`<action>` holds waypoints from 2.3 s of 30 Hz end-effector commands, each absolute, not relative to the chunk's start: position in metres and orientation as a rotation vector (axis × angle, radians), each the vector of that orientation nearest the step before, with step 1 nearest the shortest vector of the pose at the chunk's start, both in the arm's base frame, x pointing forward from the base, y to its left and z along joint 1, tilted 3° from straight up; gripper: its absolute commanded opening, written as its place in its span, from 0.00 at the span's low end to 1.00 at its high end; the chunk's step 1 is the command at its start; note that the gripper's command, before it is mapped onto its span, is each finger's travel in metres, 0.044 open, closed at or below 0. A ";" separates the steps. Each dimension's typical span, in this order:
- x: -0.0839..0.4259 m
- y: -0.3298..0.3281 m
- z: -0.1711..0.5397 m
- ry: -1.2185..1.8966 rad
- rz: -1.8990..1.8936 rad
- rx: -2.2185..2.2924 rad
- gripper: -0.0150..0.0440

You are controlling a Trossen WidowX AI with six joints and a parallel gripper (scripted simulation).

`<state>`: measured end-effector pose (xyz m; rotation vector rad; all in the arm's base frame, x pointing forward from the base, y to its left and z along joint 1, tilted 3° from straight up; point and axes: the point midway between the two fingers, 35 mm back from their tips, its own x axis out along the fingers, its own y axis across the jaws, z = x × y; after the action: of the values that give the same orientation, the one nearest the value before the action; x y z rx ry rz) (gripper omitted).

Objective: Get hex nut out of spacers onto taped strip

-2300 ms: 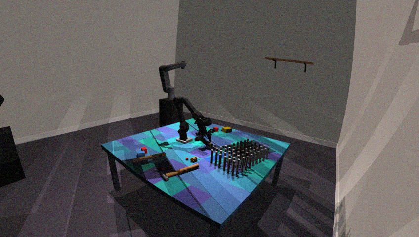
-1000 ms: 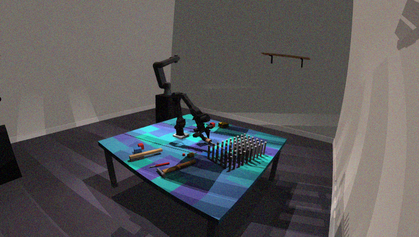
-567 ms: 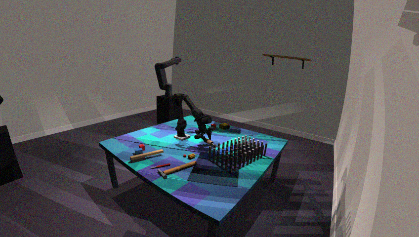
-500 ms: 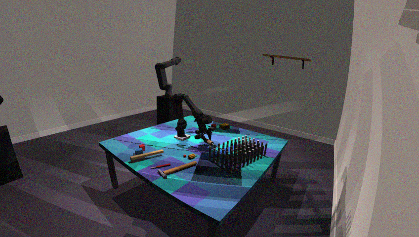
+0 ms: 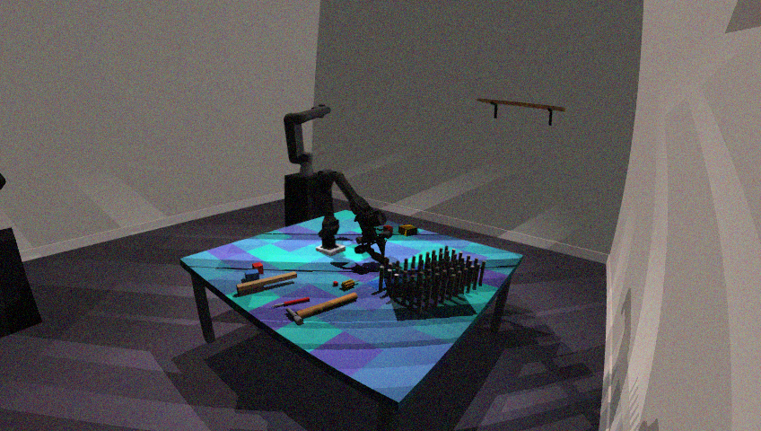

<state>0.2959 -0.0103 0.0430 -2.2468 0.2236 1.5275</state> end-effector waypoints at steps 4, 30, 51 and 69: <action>0.304 -0.012 0.046 0.213 1.516 -2.257 0.25; 0.320 -0.018 0.046 0.213 1.515 -2.258 0.25; 0.333 -0.023 0.046 0.214 1.513 -2.260 0.25; 0.344 -0.027 0.046 0.214 1.512 -2.261 0.25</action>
<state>0.3388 -0.0268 0.0441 -2.2538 0.2236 1.5192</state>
